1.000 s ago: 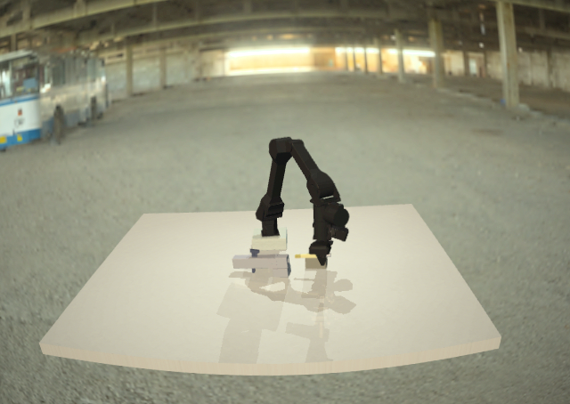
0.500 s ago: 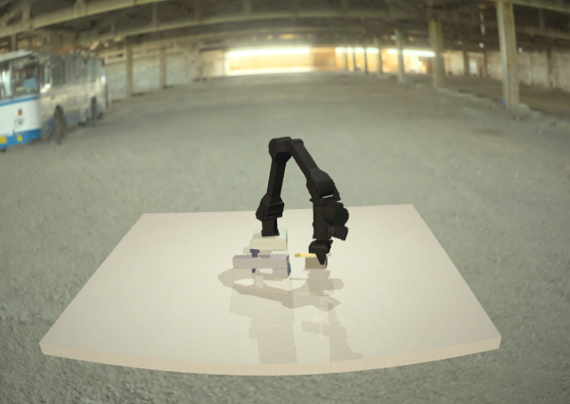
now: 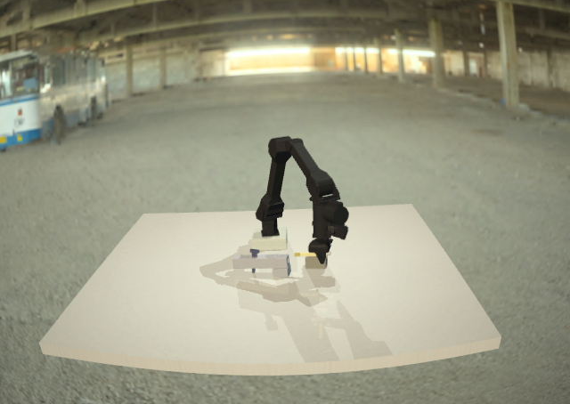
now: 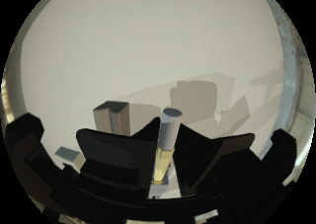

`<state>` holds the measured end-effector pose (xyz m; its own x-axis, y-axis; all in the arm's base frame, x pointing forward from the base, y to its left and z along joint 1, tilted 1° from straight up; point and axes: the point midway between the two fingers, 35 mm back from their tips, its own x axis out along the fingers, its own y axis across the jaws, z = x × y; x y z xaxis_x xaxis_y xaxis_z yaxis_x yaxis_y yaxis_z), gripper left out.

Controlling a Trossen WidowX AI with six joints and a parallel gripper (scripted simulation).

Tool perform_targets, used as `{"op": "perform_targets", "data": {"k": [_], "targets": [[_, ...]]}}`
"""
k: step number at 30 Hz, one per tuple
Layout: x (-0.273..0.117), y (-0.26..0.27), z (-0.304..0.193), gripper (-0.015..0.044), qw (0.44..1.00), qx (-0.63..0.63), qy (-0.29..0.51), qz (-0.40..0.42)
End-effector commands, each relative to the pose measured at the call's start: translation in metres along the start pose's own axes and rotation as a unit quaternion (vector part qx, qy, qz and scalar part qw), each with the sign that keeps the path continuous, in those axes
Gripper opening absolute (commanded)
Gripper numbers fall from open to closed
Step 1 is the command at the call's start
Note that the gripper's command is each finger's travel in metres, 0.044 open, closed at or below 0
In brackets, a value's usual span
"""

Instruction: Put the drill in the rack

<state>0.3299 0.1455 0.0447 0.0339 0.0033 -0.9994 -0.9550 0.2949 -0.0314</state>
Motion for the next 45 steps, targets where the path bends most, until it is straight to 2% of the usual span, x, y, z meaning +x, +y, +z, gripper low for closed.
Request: {"op": "perform_targets", "data": {"k": [1,45], "targets": [[-0.0033,-0.0005,0.0005,0.0,1.0,0.0,-0.002,-0.002],[-0.0107,0.0002,-0.0001,0.0,1.0,0.0,-0.002,-0.002]]}}
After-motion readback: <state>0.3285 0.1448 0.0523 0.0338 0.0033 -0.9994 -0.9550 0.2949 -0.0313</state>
